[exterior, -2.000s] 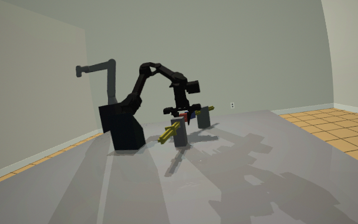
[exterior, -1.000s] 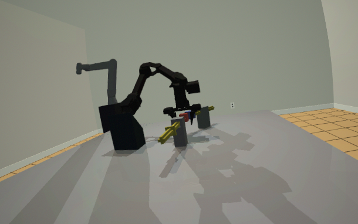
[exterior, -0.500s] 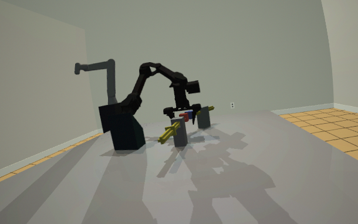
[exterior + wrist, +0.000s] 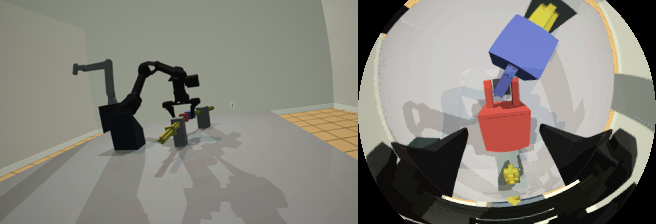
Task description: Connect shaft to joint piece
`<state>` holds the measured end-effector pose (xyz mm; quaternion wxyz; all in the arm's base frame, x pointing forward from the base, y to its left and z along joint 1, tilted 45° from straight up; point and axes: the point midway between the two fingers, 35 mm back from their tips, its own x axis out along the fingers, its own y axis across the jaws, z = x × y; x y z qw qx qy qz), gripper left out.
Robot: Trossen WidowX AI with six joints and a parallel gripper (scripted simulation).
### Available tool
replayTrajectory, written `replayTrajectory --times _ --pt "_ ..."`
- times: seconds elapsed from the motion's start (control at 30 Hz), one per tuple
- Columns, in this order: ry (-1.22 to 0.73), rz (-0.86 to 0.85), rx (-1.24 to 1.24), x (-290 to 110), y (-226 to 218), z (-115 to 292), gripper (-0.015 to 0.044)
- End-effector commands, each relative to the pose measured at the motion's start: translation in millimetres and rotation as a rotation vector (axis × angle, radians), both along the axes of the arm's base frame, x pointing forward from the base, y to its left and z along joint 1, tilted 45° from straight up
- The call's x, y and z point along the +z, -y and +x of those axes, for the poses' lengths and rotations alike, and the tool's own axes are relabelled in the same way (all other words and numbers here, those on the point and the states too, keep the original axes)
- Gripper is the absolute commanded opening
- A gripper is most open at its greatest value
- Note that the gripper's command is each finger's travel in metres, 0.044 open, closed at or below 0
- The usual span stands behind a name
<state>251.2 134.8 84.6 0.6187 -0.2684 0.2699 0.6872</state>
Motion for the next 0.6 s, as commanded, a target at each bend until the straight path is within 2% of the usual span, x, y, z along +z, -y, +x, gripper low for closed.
replayTrajectory --times 0.0,0.57 --pt "-0.081 -0.013 -0.093 8.5 8.8 5.7 0.0440" --pt "-0.490 -0.075 -0.514 43.2 47.2 15.5 0.0440"
